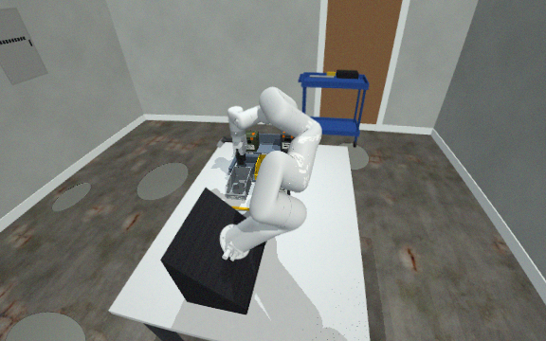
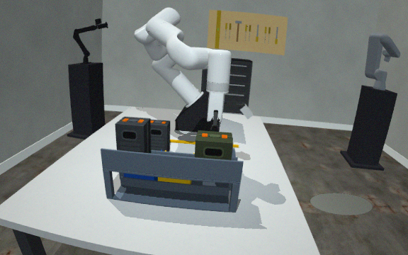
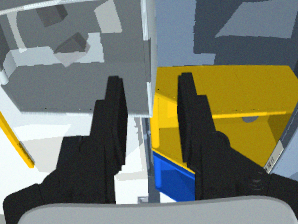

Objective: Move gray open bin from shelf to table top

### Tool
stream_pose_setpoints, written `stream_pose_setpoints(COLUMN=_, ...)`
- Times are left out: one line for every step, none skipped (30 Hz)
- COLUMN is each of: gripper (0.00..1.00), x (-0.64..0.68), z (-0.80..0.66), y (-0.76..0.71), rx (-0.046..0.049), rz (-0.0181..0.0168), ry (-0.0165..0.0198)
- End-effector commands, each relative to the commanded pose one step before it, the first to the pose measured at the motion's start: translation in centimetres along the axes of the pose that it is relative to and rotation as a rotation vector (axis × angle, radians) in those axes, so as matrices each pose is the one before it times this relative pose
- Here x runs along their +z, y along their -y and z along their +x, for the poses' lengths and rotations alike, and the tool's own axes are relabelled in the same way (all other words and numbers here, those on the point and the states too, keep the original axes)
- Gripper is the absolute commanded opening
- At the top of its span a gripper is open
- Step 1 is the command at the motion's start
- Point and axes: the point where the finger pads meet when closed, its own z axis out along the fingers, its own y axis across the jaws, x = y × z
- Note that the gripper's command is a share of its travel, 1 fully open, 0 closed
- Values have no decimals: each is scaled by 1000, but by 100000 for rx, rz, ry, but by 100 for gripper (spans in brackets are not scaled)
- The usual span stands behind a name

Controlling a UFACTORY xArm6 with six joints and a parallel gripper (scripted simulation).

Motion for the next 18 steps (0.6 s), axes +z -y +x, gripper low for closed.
stream_pose_setpoints(gripper=33, x=479, z=9, y=-78, rx=88, rz=-247, ry=-134)
stream_pose_setpoints(gripper=33, x=200, z=0, y=6, rx=-2, rz=5, ry=4)
stream_pose_setpoints(gripper=33, x=0, z=0, y=0, rx=0, rz=0, ry=0)
stream_pose_setpoints(gripper=33, x=0, z=0, y=0, rx=0, rz=0, ry=0)
stream_pose_setpoints(gripper=33, x=0, z=0, y=0, rx=0, rz=0, ry=0)
stream_pose_setpoints(gripper=33, x=0, z=0, y=0, rx=0, rz=0, ry=0)
stream_pose_setpoints(gripper=33, x=0, z=0, y=0, rx=0, rz=0, ry=0)
stream_pose_setpoints(gripper=33, x=0, z=0, y=0, rx=0, rz=0, ry=0)
stream_pose_setpoints(gripper=33, x=0, z=0, y=0, rx=0, rz=0, ry=0)
stream_pose_setpoints(gripper=33, x=0, z=0, y=0, rx=0, rz=0, ry=0)
stream_pose_setpoints(gripper=33, x=0, z=0, y=0, rx=0, rz=0, ry=0)
stream_pose_setpoints(gripper=33, x=0, z=0, y=0, rx=0, rz=0, ry=0)
stream_pose_setpoints(gripper=33, x=0, z=0, y=0, rx=0, rz=0, ry=0)
stream_pose_setpoints(gripper=33, x=0, z=0, y=0, rx=0, rz=0, ry=0)
stream_pose_setpoints(gripper=33, x=181, z=1, y=-3, rx=8, rz=-22, ry=-10)
stream_pose_setpoints(gripper=33, x=200, z=0, y=7, rx=-2, rz=5, ry=4)
stream_pose_setpoints(gripper=33, x=200, z=0, y=7, rx=-2, rz=5, ry=4)
stream_pose_setpoints(gripper=33, x=200, z=0, y=7, rx=-2, rz=5, ry=4)
